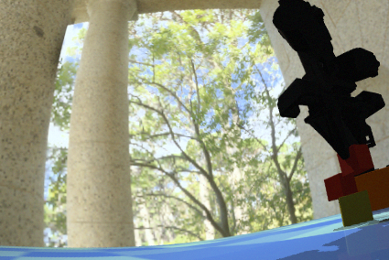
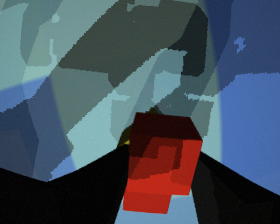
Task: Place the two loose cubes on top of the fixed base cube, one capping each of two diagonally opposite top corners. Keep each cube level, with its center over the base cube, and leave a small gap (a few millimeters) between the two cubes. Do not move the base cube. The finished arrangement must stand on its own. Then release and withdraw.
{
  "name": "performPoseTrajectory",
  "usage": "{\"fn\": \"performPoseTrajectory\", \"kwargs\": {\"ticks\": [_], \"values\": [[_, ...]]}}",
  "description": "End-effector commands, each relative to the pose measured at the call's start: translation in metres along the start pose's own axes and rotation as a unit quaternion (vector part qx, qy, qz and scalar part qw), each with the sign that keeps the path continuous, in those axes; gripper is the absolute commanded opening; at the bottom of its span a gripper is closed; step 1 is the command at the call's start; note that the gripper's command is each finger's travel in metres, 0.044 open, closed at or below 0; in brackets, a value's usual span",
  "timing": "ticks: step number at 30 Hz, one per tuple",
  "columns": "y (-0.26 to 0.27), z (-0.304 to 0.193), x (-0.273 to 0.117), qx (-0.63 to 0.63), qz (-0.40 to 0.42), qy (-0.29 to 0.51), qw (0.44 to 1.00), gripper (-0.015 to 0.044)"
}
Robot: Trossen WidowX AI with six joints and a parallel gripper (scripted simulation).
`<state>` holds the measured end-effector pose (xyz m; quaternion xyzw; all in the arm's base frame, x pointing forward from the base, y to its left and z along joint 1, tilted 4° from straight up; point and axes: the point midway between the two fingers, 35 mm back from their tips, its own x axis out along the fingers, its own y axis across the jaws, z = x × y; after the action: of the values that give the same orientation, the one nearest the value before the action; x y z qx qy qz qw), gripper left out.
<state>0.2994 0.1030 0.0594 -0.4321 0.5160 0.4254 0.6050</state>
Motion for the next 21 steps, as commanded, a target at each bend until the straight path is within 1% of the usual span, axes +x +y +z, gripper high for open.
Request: {"fn": "performPoseTrajectory", "kwargs": {"ticks": [1, 5, 21], "values": [[0.0028, -0.0029, 0.0156, -0.007, 0.007, 0.012, 1.0, 0.0105], [0.0029, -0.0029, 0.0219, -0.01, 0.006, 0.014, 1.0, 0.0105], [0.0029, -0.0029, 0.0219, -0.01, 0.006, 0.014, 1.0, 0.0105]]}}
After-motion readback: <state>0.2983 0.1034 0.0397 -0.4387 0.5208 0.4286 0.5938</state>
